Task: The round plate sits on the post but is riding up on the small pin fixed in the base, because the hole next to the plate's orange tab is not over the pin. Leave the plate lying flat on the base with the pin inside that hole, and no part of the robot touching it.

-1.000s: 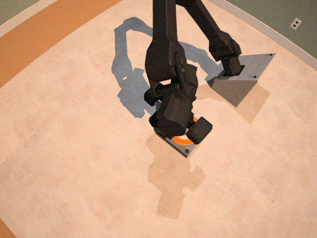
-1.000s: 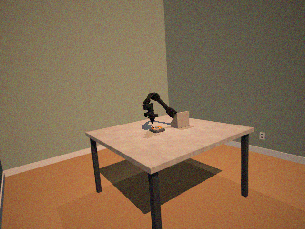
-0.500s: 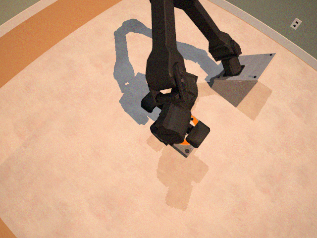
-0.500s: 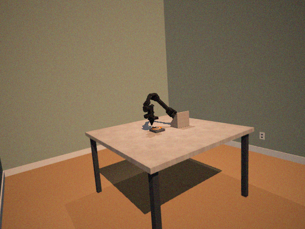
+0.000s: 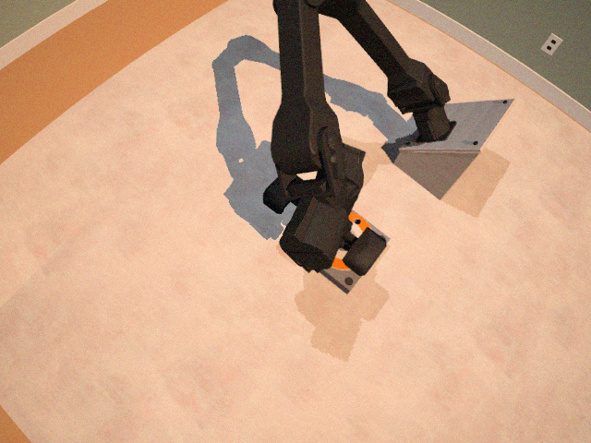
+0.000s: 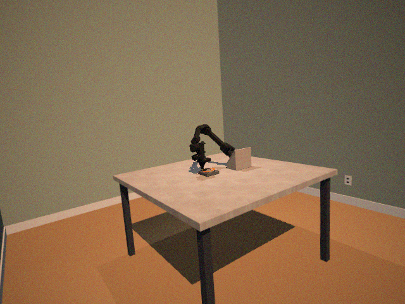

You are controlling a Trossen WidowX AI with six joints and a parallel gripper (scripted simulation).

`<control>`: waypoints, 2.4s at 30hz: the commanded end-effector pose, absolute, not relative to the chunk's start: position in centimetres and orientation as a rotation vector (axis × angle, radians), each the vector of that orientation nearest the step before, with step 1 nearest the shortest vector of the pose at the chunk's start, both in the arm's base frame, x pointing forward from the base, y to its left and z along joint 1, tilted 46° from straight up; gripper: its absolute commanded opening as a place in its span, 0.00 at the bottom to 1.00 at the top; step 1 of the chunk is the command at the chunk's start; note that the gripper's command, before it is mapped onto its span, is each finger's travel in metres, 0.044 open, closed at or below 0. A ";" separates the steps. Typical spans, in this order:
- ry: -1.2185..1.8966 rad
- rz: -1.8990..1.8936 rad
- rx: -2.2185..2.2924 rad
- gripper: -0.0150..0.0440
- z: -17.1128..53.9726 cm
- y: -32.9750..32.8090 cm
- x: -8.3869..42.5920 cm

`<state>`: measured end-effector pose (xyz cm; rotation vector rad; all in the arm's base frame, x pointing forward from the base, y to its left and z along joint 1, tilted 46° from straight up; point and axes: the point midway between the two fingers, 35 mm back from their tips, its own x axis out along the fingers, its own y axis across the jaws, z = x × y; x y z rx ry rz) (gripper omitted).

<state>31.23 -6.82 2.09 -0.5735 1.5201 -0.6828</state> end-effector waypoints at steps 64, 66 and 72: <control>1.528 -0.685 -0.582 0.25 3.3 -8.1 27.4; 1.528 -0.685 -0.582 0.25 3.3 -8.1 27.3; 1.528 -0.685 -0.582 0.25 3.3 -8.1 27.2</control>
